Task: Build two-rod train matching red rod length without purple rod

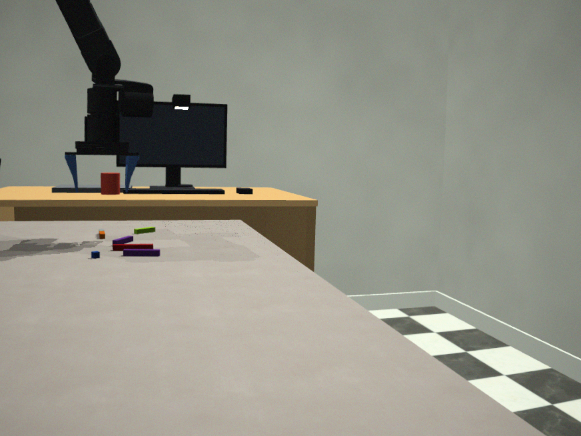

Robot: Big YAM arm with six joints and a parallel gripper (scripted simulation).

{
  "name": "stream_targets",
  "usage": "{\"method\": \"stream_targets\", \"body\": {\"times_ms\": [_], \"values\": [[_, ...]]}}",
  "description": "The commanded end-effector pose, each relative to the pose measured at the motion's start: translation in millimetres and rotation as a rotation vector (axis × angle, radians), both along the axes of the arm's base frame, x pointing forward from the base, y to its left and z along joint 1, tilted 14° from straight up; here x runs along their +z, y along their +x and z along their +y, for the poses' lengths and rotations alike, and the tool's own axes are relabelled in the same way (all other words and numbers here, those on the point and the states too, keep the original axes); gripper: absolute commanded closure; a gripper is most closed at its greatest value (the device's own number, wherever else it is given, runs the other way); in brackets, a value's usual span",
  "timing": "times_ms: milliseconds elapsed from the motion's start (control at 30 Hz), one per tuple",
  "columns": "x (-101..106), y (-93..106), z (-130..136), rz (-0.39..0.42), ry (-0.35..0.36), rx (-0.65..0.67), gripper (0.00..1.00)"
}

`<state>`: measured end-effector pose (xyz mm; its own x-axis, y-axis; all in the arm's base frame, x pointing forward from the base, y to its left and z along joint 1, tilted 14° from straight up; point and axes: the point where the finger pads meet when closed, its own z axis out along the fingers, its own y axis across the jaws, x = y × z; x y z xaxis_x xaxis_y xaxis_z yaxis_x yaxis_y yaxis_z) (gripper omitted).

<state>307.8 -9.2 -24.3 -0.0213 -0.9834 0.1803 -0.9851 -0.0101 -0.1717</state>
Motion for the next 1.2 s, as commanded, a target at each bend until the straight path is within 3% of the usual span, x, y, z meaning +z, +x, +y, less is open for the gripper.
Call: {"method": "stream_targets", "body": {"times_ms": [0, 333, 667, 1033, 1167], "values": [[8, 10.0, 4, -0.025, 0.004, -0.004, 0.00], [9, 10.1, 4, -0.026, 0.004, -0.003, 0.00], [36, 17.2, 10, -0.053, 0.006, 0.001, 0.00], [103, 6.6, 22, -0.062, 0.009, 0.001, 0.00], [118, 3.7, 25, -0.064, 0.010, 0.001, 0.00]]}}
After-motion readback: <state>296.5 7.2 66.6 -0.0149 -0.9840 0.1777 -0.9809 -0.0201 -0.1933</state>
